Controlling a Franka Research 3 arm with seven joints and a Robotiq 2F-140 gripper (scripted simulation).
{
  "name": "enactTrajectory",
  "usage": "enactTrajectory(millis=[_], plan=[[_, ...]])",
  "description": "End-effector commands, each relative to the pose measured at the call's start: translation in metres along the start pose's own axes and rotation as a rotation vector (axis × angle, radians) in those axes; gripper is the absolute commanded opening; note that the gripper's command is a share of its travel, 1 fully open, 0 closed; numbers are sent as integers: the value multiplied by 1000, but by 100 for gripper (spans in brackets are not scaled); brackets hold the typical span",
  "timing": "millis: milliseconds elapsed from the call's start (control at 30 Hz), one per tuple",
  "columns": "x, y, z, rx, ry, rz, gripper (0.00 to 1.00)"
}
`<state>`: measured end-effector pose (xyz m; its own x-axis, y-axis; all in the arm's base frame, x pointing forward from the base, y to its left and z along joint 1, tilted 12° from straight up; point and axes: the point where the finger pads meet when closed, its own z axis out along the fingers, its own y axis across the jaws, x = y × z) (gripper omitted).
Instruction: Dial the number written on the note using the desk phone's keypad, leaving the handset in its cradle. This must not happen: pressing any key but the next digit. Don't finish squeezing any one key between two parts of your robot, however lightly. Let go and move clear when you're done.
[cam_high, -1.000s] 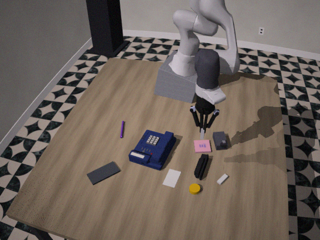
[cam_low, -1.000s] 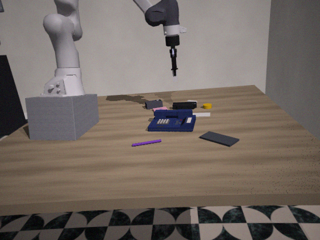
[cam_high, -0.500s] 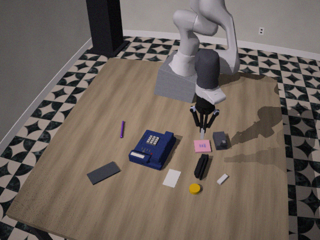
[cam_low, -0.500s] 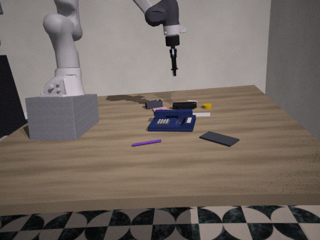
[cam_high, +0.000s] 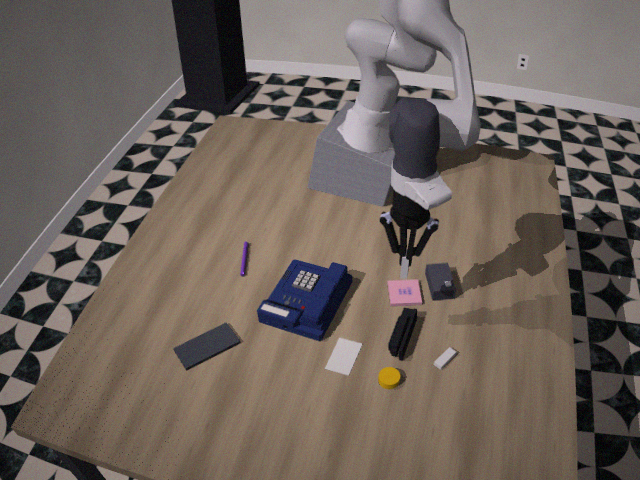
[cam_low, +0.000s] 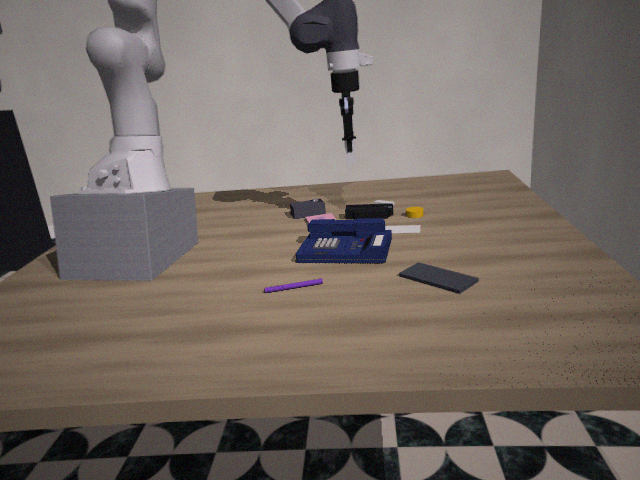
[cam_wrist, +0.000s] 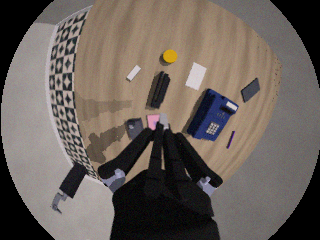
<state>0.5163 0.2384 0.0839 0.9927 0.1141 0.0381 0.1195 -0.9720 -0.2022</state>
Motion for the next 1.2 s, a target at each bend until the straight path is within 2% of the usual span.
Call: enactTrajectory(millis=[0,800,1167], plan=[[0,1,1,-2,-3,3,0],[0,1,1,-3,-2,4,0],[-1,5,7,-18,9,15,0]])
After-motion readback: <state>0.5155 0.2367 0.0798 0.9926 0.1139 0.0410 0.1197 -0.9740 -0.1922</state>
